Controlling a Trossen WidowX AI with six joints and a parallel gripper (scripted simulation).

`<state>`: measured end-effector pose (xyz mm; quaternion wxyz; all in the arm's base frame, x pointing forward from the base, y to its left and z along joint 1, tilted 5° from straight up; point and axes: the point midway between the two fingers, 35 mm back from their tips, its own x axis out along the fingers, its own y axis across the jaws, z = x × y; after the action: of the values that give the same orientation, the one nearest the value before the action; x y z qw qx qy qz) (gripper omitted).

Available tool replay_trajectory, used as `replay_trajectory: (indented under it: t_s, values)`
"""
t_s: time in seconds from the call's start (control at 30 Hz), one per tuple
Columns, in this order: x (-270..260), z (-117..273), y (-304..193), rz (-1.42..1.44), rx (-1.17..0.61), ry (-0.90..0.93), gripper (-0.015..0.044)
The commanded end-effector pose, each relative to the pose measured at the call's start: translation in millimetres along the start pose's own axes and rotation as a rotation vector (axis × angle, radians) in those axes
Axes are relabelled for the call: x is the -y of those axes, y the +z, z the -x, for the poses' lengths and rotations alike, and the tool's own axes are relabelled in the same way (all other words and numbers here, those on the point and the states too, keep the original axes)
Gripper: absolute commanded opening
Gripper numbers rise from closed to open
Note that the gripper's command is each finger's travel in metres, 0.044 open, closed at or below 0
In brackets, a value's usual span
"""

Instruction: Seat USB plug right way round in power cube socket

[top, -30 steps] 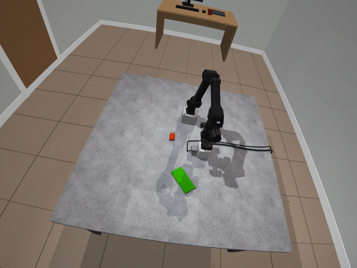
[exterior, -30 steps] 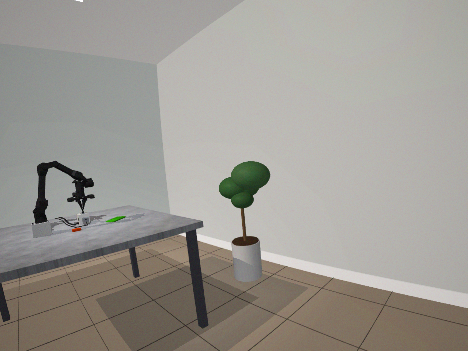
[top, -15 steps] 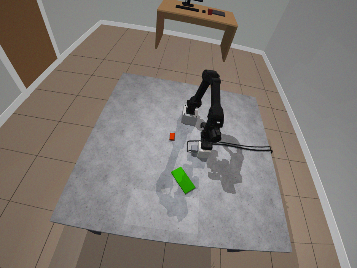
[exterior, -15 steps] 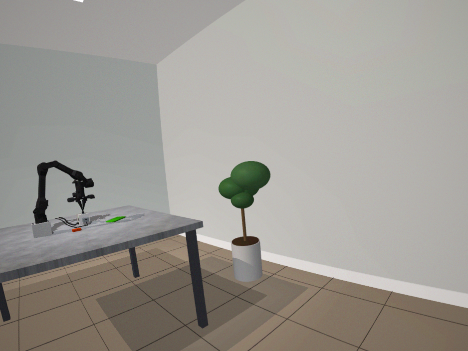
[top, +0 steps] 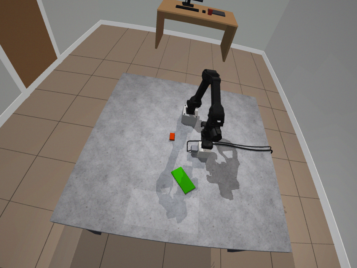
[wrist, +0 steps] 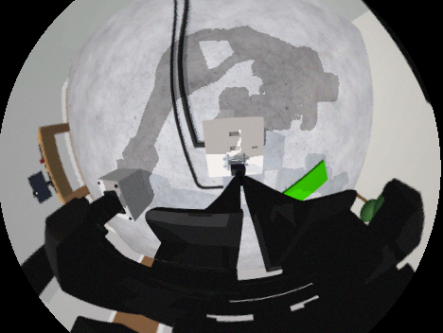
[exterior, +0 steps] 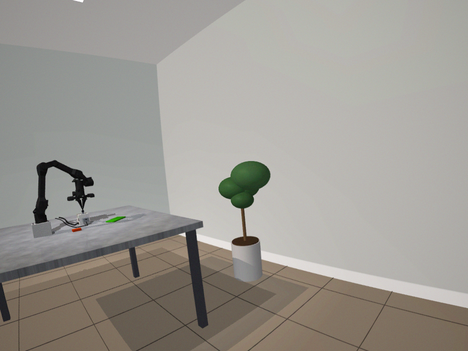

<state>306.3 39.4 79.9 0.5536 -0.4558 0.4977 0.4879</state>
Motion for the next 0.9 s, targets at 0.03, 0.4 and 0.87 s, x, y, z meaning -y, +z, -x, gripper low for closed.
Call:
replay_trajectory:
  t_s: [0.03,0.4,0.87]
  values:
    - [0,4,0,0.003,0.000,0.000,0.0000]
    - [0,11,0,0.003,0.000,0.000,0.0000]
    - [0,20,0,0.003,0.000,0.000,0.0000]
